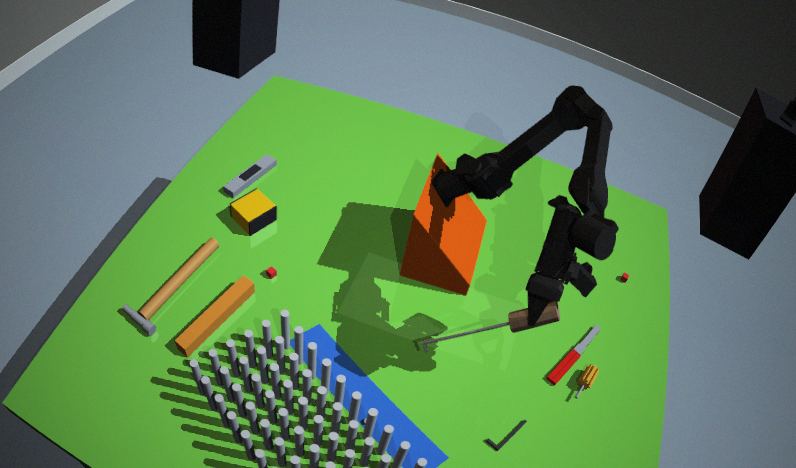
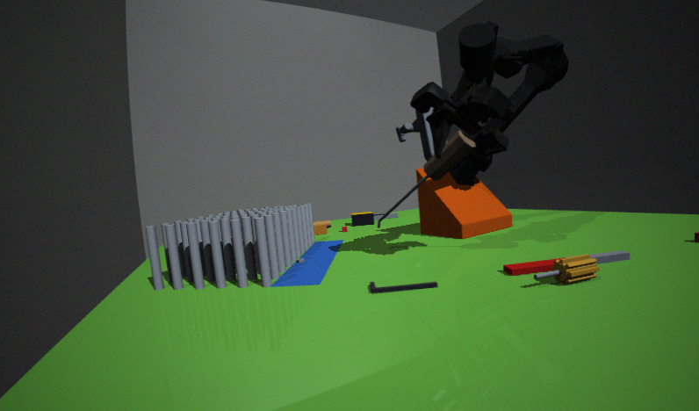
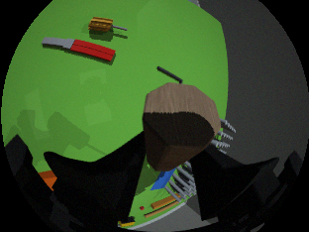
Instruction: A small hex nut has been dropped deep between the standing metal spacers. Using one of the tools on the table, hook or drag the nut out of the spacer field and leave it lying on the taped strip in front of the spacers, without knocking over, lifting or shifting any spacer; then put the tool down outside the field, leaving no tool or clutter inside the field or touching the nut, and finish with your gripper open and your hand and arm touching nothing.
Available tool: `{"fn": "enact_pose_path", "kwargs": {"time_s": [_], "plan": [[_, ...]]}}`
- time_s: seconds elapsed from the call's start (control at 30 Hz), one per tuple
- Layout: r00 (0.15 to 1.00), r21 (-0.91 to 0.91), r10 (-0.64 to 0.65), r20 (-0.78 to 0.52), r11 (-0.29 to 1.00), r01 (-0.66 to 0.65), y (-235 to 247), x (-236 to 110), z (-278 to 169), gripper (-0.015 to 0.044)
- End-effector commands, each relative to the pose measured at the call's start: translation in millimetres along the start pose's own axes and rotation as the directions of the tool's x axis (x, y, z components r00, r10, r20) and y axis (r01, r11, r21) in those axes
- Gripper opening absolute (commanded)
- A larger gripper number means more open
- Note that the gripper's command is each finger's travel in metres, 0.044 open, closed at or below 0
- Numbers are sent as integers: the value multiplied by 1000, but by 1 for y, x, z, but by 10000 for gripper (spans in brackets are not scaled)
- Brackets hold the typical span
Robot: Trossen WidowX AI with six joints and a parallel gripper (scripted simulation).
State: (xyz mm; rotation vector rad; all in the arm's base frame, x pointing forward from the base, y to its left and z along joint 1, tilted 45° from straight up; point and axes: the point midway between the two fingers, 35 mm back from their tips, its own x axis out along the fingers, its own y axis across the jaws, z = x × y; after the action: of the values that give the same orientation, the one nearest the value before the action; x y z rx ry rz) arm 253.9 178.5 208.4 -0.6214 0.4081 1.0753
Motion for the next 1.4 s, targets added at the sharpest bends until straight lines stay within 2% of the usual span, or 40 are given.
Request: {"fn": "enact_pose_path", "kwargs": {"time_s": [0.0,0.27,0.57,0.9,1.03,1.37], "plan": [[999,121,2,36,993,-6,2,-4,10,0],[996,345,10,94,937,-42,6,-12,24,0],[987,569,23,157,815,-109,12,-22,40,0],[972,762,22,232,617,-196,9,-32,58,0],[980,831,0,197,531,-167,2,-33,53,0],[964,917,98,248,296,-267,28,-37,65,0]]}}
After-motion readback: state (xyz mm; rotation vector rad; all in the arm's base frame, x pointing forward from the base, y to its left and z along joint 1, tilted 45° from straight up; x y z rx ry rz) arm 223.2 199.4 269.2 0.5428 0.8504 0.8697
